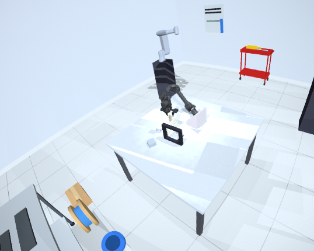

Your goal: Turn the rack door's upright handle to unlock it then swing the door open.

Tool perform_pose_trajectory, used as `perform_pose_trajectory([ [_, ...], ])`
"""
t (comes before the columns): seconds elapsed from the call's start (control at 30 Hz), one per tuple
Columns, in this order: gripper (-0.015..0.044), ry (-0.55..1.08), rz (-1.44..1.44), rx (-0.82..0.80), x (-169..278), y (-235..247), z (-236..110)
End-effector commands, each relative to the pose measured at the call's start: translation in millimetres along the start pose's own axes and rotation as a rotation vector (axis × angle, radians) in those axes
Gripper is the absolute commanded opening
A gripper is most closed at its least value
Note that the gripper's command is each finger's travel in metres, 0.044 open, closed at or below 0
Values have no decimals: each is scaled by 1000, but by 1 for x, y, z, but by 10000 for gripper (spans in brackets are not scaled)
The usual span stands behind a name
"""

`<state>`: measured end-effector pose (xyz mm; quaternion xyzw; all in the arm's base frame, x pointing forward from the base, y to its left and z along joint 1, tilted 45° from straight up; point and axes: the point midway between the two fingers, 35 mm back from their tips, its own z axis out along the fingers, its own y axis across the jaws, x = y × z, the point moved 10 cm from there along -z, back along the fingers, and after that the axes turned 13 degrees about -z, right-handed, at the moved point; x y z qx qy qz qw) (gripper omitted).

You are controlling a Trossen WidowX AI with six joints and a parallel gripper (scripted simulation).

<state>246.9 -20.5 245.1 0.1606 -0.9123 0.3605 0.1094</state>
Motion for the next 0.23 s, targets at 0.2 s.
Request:
perform_pose_trajectory([
  [0.2, 299, -21, -9, 0, 3, 1, -19],
])
